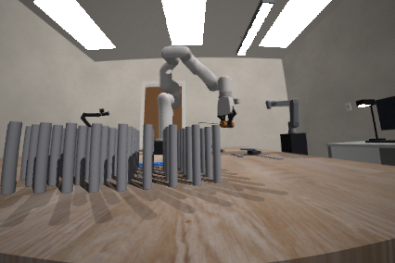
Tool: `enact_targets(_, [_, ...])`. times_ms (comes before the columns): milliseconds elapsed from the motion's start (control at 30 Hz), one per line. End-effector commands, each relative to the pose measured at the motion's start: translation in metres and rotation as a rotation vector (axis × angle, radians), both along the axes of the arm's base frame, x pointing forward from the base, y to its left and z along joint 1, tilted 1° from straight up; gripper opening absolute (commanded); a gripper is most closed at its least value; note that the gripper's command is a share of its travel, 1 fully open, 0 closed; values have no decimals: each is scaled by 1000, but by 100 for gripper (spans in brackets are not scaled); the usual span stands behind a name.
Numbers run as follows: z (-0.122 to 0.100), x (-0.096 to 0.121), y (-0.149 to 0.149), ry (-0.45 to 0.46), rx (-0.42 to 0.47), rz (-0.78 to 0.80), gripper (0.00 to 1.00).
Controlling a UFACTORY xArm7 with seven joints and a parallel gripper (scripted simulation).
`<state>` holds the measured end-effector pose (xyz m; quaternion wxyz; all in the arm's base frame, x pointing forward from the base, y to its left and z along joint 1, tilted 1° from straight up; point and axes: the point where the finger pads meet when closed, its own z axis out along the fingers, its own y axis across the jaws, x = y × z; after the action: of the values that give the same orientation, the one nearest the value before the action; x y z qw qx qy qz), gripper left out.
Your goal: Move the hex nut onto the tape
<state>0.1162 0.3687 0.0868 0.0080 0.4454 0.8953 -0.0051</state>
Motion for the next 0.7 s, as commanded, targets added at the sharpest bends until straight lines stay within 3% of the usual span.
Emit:
enact_targets(0, [6, 1, 1, -1, 4, 0, 0])
enact_targets(667, [6, 1, 0, -1, 3, 5, 0])
